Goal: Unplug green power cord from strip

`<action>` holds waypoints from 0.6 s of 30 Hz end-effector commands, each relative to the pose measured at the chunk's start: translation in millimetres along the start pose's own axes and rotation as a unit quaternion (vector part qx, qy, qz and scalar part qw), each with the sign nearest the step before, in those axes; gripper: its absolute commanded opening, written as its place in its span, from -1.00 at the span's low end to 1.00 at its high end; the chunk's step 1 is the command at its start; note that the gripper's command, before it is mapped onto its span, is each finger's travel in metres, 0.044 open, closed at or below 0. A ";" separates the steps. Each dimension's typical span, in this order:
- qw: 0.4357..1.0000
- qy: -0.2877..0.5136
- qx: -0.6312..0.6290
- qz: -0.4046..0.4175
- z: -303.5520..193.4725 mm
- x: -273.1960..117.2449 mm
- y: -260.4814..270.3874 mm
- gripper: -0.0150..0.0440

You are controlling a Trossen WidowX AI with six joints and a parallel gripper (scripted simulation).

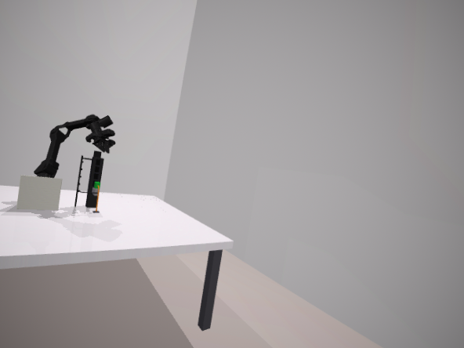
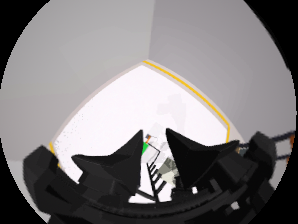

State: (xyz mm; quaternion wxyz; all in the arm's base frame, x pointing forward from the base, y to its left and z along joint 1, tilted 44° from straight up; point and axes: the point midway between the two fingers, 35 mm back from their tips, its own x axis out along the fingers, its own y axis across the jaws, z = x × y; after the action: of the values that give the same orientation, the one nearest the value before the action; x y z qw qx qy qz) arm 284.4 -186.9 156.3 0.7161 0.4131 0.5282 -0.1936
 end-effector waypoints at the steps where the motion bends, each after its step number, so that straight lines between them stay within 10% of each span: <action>1: 0.983 0.139 0.116 0.003 -31.6 65.1 1.8 0.05; 8: 0.891 0.333 0.302 -0.063 -99.3 144.1 -0.3 0.05; 18: 0.887 0.337 0.307 -0.065 -101.5 145.7 -0.9 0.05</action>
State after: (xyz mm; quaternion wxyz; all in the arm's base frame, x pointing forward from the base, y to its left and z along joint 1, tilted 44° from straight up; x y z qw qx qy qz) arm 277.1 -85.6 12.8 0.3260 0.6139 0.6775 -0.2405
